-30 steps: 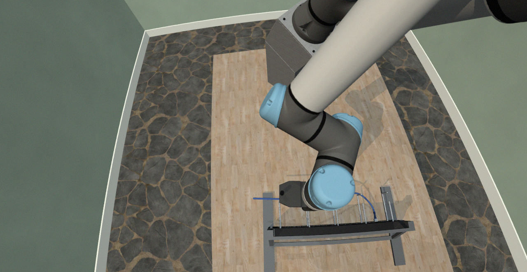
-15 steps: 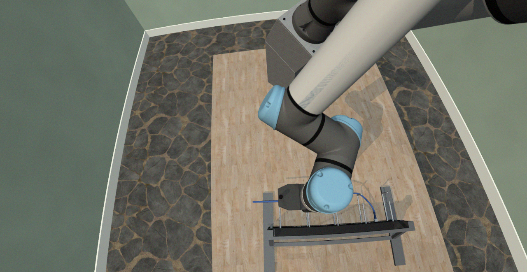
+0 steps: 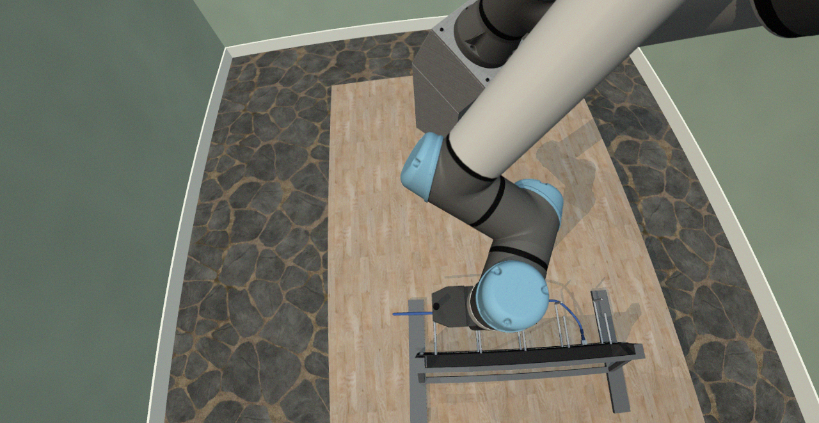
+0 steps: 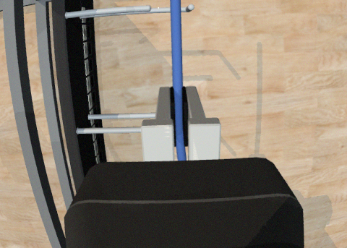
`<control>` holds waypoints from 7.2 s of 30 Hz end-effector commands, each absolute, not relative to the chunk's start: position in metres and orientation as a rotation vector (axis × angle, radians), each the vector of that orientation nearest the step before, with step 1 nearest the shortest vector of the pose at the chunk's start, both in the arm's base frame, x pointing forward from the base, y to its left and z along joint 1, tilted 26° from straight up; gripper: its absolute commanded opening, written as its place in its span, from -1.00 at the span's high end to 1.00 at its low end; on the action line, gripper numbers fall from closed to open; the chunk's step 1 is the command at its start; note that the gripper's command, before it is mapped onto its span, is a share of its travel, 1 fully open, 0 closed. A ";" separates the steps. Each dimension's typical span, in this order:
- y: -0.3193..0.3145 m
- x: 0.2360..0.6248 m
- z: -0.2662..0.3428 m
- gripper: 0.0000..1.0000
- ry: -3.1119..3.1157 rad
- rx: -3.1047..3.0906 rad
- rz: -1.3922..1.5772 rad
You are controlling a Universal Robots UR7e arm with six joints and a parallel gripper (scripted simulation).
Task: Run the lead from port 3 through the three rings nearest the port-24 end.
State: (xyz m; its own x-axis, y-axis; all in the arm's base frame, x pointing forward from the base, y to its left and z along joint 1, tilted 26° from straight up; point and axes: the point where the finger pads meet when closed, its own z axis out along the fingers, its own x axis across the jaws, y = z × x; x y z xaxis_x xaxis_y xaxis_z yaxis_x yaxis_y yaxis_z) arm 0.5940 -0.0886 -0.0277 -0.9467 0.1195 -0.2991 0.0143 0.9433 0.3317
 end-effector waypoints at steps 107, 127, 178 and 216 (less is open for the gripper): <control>-0.089 0.609 -0.055 1.00 2.775 0.106 0.453; -0.078 0.621 -0.087 1.00 2.775 0.106 0.454; -0.070 0.633 -0.112 1.00 2.775 0.107 0.454; -0.075 0.668 -0.101 1.00 2.774 0.108 0.454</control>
State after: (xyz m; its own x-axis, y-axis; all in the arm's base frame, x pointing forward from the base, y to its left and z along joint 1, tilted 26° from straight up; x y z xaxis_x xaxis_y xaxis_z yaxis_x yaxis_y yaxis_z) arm 0.6652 -0.0746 -0.1020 -0.9442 0.1259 -0.3043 0.0220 0.9461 0.3232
